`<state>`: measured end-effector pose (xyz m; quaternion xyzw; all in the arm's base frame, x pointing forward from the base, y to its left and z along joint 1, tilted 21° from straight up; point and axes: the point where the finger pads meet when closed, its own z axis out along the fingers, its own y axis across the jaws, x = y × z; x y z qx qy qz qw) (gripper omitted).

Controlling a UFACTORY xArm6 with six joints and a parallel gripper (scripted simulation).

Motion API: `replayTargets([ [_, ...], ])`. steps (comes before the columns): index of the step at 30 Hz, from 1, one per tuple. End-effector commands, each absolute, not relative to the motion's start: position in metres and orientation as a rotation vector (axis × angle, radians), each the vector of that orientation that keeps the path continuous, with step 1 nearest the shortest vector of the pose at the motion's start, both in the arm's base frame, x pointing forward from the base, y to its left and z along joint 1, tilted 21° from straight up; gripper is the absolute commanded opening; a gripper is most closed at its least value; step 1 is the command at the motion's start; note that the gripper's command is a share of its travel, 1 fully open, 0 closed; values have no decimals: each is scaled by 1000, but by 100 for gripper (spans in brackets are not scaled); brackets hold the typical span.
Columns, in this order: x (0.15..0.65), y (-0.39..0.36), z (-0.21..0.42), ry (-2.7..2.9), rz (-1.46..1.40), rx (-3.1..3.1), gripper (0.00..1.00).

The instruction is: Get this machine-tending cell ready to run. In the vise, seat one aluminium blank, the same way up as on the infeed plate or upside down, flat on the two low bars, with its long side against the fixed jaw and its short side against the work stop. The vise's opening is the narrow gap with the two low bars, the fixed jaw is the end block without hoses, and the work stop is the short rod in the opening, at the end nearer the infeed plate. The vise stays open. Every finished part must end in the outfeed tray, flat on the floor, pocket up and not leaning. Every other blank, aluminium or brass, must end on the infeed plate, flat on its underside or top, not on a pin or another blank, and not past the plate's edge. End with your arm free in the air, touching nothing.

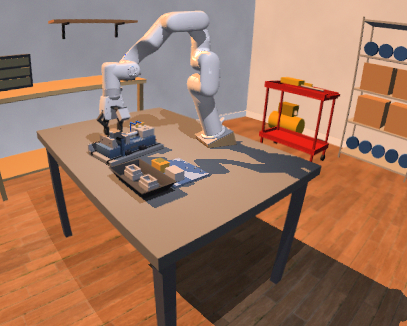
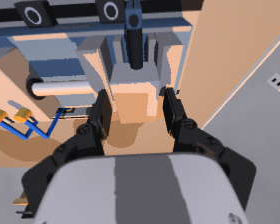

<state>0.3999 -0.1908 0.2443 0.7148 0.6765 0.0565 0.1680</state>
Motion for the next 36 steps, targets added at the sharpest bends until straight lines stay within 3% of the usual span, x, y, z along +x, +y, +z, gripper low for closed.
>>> replayTargets([
  [1, 401, -191, 246, 1922, 163, 2030, 69],
  [36, 381, -181, 306, 1922, 163, 2030, 69],
])
